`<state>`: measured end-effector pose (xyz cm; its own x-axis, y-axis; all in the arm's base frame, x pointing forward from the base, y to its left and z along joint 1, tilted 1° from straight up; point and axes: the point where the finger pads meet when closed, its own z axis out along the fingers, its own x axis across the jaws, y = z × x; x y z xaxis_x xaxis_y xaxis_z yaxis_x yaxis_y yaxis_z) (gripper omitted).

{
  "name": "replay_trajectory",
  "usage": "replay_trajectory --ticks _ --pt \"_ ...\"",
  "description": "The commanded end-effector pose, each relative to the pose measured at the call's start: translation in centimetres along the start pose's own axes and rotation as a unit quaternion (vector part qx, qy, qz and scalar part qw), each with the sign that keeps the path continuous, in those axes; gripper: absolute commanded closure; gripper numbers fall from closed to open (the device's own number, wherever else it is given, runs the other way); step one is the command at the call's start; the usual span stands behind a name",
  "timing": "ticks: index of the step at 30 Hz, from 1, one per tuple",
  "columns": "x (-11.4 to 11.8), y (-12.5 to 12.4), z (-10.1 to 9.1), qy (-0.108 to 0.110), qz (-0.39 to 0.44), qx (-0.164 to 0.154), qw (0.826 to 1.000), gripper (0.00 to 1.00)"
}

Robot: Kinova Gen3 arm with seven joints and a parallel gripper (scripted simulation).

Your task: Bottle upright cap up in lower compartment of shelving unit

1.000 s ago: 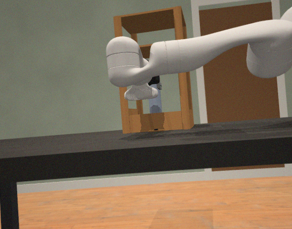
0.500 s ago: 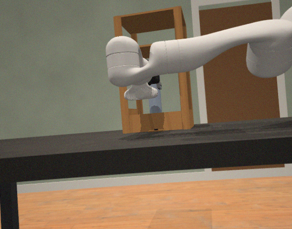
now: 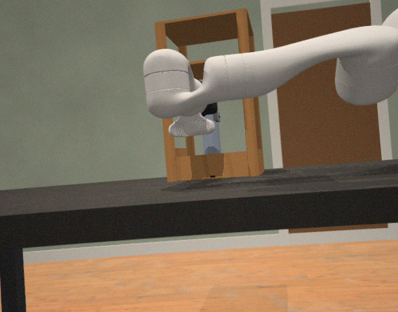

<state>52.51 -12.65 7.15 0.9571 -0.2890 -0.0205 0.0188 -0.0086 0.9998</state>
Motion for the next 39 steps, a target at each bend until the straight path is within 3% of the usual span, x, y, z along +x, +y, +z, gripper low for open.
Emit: replay_trajectory --ticks 1,23,39 --pt "-0.2 0.4 -0.6 -0.005 0.006 -0.001 1.000 0.00" --pt "-0.3 0.5 -6.0 -0.011 0.007 -0.001 1.000 0.00" --pt "0.0 0.4 -7.6 -0.004 0.007 0.000 1.000 0.00"
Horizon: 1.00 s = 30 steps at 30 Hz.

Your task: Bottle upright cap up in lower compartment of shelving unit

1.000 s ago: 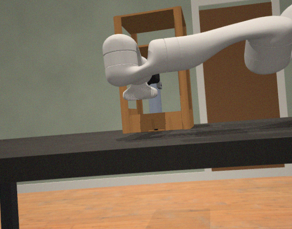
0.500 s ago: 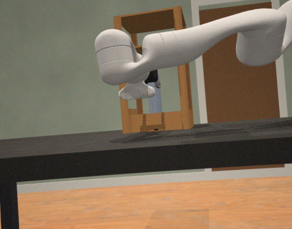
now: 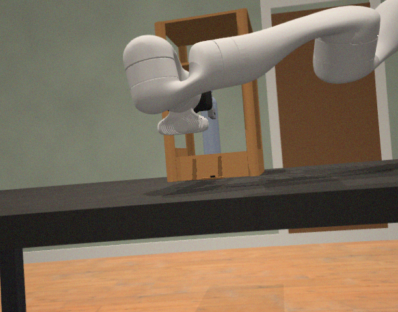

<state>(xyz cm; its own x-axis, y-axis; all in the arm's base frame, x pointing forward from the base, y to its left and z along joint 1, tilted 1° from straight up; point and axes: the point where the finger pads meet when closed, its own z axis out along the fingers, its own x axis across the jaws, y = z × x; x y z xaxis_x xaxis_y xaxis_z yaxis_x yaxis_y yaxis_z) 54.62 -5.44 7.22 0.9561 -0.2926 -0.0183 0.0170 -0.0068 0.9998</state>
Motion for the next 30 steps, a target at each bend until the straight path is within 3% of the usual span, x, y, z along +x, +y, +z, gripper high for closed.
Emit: replay_trajectory --ticks 1,20,30 --pt "0.1 0.4 -0.2 -0.001 0.006 0.001 1.000 0.00" --pt "0.1 1.0 0.0 -0.003 0.008 0.001 1.000 0.00" --pt "0.0 2.8 0.0 -0.003 0.008 0.001 1.000 0.00"
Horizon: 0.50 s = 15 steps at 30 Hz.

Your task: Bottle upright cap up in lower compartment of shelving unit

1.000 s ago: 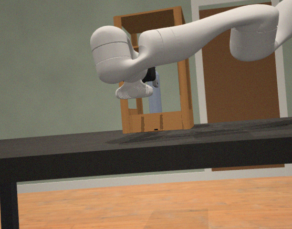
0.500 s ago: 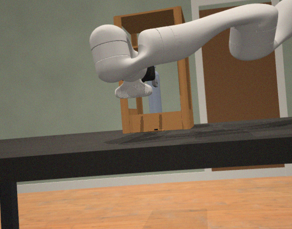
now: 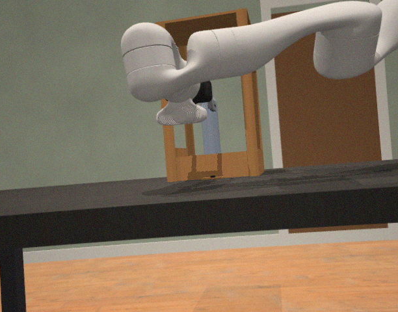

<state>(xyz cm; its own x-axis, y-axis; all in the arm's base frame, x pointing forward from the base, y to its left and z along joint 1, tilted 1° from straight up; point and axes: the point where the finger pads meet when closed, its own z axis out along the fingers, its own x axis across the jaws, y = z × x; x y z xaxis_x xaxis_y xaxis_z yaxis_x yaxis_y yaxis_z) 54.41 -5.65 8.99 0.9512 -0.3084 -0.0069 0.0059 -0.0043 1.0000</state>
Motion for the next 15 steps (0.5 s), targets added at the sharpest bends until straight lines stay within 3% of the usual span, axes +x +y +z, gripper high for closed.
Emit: replay_trajectory --ticks 1,15 --pt "0.2 1.3 -0.2 0.005 0.002 0.000 1.000 0.00" --pt "0.2 5.0 -0.2 0.005 0.002 0.000 1.000 0.00"
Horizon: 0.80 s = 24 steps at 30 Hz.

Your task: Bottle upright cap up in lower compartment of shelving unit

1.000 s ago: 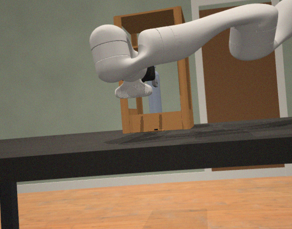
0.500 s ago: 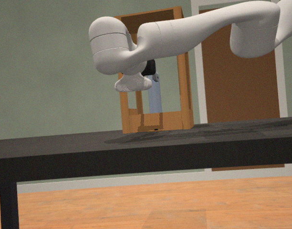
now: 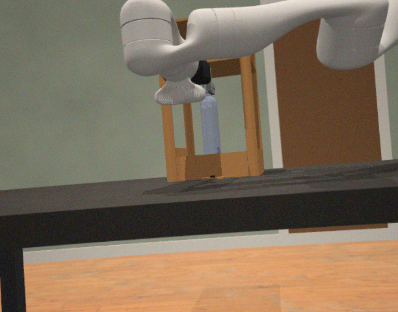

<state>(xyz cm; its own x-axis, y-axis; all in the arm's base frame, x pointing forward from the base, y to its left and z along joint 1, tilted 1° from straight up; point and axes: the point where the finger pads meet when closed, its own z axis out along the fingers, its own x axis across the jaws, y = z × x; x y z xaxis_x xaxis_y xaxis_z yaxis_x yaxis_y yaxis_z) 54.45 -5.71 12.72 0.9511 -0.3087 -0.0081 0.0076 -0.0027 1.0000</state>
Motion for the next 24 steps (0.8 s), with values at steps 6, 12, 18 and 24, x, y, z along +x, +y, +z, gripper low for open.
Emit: replay_trajectory --ticks 6,12,18,24 --pt "0.2 3.0 -0.2 0.005 0.002 0.001 1.000 0.00" --pt "0.2 3.9 -0.2 0.005 0.002 0.001 1.000 0.00" --pt "0.2 4.7 -0.2 0.005 0.002 0.001 1.000 0.00" --pt "0.2 5.0 -0.2 0.005 0.002 0.001 1.000 0.00"
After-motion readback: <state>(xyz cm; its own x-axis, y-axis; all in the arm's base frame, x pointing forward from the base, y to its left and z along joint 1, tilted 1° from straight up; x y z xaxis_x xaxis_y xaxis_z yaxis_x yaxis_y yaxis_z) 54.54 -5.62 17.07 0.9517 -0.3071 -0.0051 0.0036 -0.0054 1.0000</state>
